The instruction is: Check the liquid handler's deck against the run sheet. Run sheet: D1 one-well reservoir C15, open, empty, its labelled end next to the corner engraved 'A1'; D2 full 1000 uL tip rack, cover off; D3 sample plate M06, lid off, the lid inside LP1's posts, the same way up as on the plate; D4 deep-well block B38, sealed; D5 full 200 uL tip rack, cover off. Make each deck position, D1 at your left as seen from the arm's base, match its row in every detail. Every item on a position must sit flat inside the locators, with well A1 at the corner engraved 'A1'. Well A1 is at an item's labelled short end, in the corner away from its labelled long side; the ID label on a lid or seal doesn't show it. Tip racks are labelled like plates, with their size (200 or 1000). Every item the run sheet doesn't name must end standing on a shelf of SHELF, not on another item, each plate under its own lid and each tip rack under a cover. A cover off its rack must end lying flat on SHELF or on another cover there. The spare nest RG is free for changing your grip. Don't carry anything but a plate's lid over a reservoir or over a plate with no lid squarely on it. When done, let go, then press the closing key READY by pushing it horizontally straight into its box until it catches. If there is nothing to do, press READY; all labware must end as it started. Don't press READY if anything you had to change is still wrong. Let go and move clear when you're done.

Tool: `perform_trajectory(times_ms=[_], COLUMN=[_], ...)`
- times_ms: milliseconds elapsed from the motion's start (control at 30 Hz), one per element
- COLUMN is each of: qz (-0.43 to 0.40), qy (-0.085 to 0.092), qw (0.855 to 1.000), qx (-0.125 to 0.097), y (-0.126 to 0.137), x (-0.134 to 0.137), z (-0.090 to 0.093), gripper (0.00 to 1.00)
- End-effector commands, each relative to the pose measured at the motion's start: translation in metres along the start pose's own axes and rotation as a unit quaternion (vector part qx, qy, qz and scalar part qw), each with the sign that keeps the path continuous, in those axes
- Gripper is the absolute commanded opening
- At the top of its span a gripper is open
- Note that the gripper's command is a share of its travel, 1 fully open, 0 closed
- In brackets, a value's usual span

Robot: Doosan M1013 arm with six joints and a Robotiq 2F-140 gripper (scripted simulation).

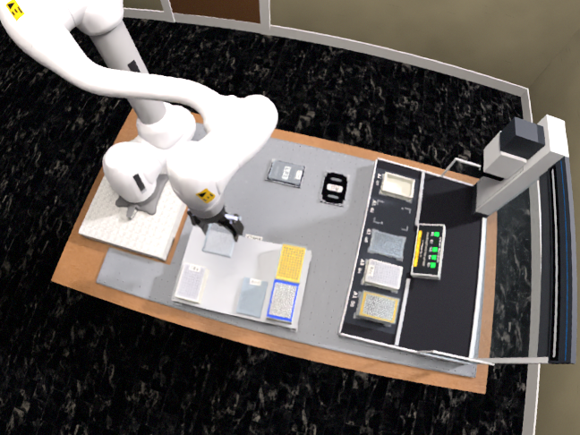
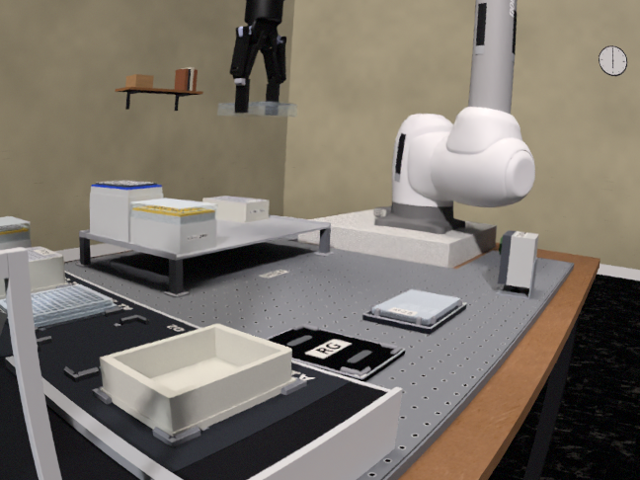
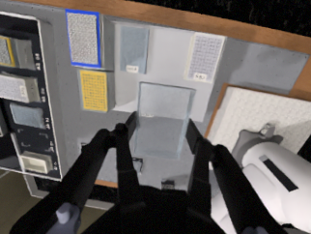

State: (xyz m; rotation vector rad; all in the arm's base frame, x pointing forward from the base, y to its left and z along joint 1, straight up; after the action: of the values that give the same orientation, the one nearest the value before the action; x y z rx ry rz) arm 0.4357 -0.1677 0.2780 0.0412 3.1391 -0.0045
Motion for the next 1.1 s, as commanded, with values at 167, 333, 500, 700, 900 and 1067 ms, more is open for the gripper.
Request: perform_trajectory(times_ms=[167,333,500,700,900,1067], qz=[0.000,0.000,0.000,0.000,0.000,0.000], qy=[-0.001,-0.001,-0.001,-0.001,-0.001,-0.001], qw=[1.000,1.000,1.000,1.000,1.000,1.000], qx=[0.000,0.000,0.000,0.000,0.000,0.000], y=[0.000,0.000,0.000,0.000,0.000,0.000], x=[0.000,0.000,0.000,0.000,0.000,0.000], z=[-0.001,-0.001,-0.001,0.003,0.009,0.018], gripper=[0.10,0.10,0.10,0.10,0.10,0.10])
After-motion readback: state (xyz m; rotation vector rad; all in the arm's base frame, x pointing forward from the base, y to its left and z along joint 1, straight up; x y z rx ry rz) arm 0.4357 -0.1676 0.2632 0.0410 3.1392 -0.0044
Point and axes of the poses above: the point where the finger pads meet when closed, its own z axis out along the fingers, its own x axis across the jaws, y = z × x, the point moved 1 cm from there along -z, back along the fingers, and after that the axes turned 3 degrees about z, right-handed, at the moved point
